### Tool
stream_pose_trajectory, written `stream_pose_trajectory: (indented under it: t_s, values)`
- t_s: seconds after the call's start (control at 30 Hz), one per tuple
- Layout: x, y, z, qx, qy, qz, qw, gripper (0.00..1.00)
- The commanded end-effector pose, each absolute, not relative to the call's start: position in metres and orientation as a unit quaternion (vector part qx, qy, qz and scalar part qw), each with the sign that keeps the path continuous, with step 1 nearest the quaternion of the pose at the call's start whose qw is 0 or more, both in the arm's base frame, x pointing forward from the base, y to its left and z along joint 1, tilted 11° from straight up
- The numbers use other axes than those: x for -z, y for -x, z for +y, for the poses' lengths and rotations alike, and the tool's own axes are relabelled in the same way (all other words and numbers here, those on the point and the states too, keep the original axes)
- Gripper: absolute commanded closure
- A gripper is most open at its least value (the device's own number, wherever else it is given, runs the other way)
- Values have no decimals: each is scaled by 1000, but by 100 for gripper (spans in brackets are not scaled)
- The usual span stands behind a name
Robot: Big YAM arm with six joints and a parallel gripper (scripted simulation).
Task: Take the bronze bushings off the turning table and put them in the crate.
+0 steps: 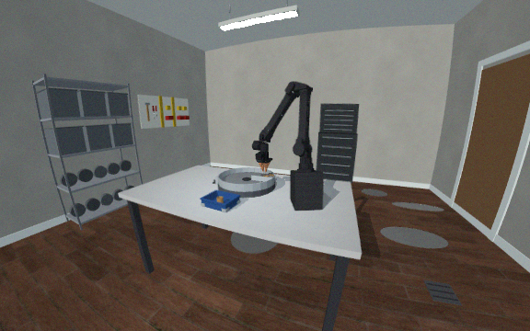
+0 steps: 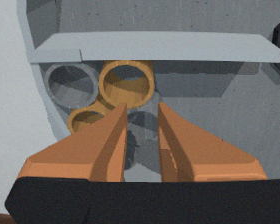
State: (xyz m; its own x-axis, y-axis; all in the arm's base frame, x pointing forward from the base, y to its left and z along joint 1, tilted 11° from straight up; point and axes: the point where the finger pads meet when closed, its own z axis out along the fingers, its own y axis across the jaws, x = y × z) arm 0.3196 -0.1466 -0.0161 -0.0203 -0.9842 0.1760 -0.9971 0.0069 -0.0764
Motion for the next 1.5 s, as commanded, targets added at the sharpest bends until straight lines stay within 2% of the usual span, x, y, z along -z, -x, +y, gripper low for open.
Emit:
stream_pose_trajectory:
  t_s: [0.0,1.47]
  values:
    - [6,-341,-149,-105,-704,-702,26,81]
    - [7,-338,-148,-102,-703,-703,28,81]
